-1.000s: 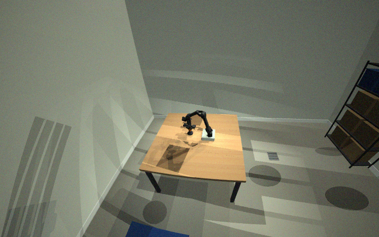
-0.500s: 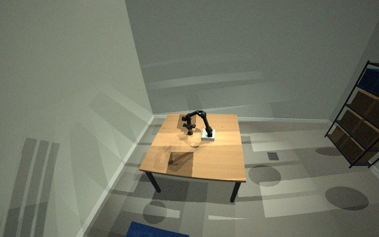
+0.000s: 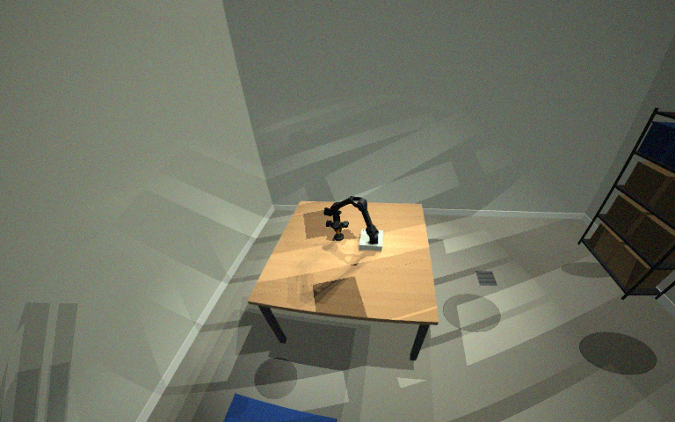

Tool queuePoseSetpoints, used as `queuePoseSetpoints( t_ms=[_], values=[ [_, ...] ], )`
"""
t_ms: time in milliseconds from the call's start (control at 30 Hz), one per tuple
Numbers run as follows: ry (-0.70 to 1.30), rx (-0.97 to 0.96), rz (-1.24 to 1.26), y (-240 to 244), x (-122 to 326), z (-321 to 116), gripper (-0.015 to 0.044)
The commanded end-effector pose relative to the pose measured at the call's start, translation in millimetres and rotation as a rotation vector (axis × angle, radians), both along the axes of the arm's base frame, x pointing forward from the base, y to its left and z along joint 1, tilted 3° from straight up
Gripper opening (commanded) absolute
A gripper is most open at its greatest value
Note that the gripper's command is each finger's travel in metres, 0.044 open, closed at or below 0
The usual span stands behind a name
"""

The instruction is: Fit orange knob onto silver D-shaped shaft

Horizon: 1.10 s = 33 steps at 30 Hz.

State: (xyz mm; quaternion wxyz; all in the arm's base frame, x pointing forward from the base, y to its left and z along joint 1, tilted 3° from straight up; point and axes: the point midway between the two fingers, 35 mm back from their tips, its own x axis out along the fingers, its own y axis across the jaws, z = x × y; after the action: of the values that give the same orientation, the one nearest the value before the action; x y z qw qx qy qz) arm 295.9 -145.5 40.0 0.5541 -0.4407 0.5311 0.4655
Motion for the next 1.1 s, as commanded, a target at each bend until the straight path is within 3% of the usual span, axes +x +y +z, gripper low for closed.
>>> queuePoseSetpoints(
  t_ms=[0,400,633,1067],
  values=[
    [-0.001,-0.006,0.008,-0.8,0.4,-0.7,0.0],
    [-0.002,-0.006,0.017,-0.9,0.6,4.3,0.0],
    [-0.011,-0.006,0.217,-1.1,1.2,3.4,0.0],
    [-0.011,-0.006,0.217,-0.7,0.6,-0.2,0.0]
  ],
)
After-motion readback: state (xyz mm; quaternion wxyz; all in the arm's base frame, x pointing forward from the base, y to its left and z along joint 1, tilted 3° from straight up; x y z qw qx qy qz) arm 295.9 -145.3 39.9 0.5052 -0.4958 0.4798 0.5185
